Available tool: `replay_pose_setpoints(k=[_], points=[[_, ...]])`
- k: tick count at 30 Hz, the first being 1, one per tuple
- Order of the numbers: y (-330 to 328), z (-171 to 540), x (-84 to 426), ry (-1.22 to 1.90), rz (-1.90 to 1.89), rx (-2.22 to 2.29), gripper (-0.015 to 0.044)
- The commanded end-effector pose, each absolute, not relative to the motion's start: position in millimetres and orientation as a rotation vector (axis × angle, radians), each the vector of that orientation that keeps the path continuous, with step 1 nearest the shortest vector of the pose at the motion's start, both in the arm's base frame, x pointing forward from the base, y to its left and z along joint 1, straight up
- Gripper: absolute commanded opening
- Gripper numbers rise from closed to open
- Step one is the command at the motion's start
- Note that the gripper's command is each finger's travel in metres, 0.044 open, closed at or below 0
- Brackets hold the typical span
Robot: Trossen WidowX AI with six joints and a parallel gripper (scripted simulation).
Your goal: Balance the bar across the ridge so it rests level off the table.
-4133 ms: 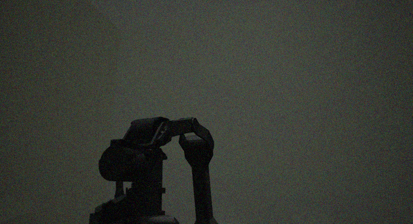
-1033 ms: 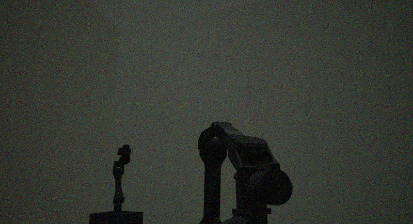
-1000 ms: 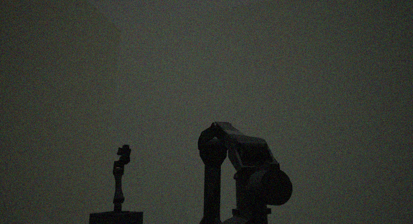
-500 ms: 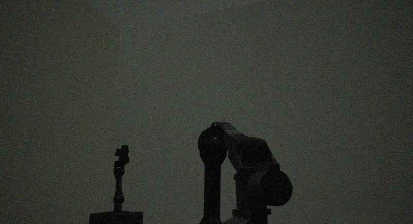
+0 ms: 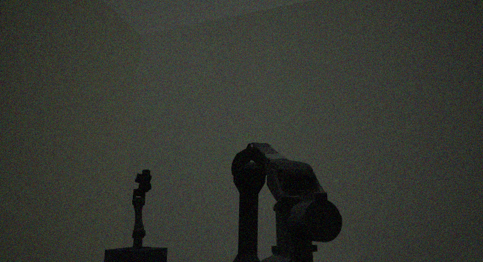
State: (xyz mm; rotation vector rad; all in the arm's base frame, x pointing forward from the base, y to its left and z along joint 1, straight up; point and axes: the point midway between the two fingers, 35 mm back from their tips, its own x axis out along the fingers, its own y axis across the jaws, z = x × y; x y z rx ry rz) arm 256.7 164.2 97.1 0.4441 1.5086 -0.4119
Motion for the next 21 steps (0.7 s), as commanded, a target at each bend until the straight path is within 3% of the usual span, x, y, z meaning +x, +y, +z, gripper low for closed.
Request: replay_pose_setpoints(k=[1,21], points=[[164.6,96.6,257.1,1.507,-0.414,0.449,0.0000],[164.7,95.0,257.1,1.507,-0.414,0.449,0.0000]])
